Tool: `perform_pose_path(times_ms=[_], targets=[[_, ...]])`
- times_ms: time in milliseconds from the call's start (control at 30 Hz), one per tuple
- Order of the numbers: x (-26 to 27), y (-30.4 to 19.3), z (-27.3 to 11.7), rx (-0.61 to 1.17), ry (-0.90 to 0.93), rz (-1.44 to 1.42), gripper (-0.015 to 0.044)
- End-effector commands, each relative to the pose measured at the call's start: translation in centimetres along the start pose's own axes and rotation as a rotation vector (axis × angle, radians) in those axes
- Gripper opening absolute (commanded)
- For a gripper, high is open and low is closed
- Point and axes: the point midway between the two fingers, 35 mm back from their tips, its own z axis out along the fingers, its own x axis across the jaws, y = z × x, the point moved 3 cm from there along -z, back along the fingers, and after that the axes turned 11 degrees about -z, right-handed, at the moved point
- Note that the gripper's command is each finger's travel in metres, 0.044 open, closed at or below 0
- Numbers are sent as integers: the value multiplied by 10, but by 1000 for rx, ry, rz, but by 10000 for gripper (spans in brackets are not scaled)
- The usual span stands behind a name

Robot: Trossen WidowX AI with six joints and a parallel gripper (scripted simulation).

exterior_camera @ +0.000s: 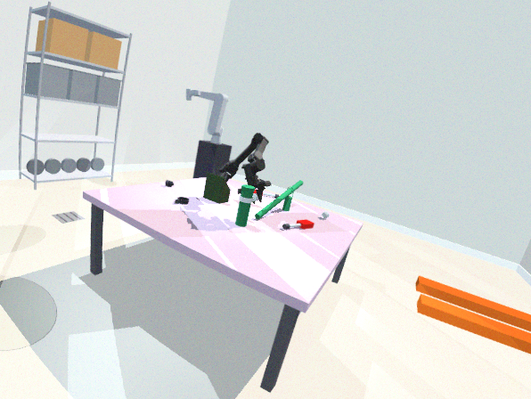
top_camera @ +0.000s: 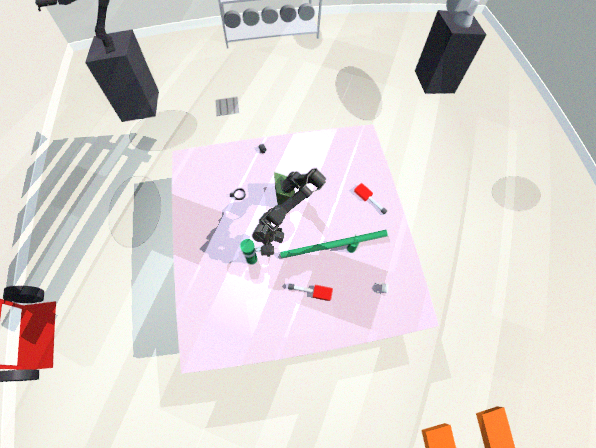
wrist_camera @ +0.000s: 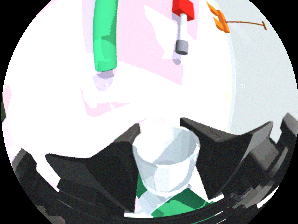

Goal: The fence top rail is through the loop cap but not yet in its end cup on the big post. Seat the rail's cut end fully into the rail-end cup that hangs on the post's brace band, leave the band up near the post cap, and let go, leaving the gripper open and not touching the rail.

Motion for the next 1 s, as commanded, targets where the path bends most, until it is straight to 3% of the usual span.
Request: perform_pose_path(times_ms=[0, 967], targets=[[3, -1, -2, -9, -3, -18, 0], [2, 0, -1, -11, -4, -12, 0]])
